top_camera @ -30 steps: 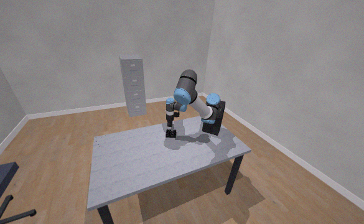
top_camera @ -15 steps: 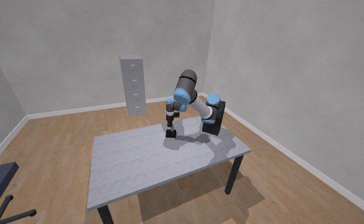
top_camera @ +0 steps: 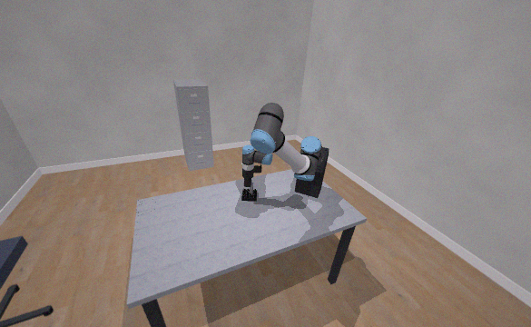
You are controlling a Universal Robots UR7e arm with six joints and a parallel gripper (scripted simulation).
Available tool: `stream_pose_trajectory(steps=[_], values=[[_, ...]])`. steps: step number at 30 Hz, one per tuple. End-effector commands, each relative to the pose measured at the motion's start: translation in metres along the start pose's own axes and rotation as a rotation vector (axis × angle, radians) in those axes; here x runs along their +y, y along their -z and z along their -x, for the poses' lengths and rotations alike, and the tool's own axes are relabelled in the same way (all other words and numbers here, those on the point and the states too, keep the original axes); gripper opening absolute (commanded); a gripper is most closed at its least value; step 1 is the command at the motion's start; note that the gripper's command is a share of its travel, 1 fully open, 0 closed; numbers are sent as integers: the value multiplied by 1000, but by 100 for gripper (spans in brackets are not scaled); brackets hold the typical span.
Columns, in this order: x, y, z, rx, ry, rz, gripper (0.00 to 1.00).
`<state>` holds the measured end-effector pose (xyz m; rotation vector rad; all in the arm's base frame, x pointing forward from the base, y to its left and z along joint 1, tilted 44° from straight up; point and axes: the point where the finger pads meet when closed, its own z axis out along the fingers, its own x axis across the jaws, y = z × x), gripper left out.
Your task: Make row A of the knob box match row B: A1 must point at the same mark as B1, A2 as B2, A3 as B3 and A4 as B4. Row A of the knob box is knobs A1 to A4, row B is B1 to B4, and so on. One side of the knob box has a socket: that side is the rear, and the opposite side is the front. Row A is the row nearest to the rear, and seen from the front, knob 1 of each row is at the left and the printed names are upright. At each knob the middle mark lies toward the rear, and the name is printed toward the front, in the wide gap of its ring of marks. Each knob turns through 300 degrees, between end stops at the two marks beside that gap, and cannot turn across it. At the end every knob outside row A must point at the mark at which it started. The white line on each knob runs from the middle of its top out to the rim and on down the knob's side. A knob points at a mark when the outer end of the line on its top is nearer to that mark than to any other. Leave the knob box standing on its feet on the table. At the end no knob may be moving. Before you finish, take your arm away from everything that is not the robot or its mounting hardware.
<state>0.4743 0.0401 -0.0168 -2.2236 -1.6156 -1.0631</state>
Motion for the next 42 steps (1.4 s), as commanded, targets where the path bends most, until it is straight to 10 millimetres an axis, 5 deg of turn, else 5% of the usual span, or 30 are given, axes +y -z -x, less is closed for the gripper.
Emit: stream_pose_trajectory(steps=[1, 42], values=[[2, -4, 0, -1, 2, 3, 46], [2, -28, 0, -1, 2, 5, 46]])
